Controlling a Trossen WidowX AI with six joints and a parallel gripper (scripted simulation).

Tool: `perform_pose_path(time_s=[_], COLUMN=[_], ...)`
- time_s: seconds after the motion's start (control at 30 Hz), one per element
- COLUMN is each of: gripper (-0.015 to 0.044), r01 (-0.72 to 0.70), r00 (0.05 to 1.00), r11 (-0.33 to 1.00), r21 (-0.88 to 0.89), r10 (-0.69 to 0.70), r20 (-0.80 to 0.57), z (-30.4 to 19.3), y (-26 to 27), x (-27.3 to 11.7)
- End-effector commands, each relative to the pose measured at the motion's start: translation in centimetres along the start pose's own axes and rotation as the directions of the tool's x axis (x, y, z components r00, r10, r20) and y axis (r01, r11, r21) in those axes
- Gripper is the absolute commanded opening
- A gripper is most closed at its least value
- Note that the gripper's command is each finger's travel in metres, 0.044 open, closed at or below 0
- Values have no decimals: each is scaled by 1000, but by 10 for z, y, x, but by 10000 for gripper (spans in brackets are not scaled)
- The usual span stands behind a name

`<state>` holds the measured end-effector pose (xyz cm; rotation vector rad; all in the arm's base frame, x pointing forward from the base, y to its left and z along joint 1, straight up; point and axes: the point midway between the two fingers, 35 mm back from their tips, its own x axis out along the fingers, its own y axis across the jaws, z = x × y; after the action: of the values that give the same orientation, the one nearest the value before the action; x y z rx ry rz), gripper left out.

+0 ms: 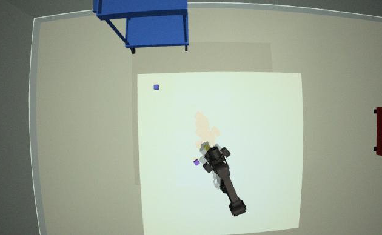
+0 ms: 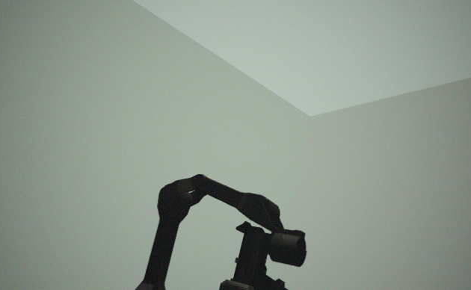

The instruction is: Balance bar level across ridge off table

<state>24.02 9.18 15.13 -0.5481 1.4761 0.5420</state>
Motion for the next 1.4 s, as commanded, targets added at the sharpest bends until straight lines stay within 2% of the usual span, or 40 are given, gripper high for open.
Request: perform_pose_path(time_s=[0.0,0.67,1.37], gripper=[0,0,0], r01=[-5,-5,-5], r00=[1000,1000,1000], r11=[1000,1000,1000], r21=[1,0,0], r10=[5,5,5], r20=[-1,-1,-1], z=[0,-1,-1], y=[2,1,1], x=[6,38,38])
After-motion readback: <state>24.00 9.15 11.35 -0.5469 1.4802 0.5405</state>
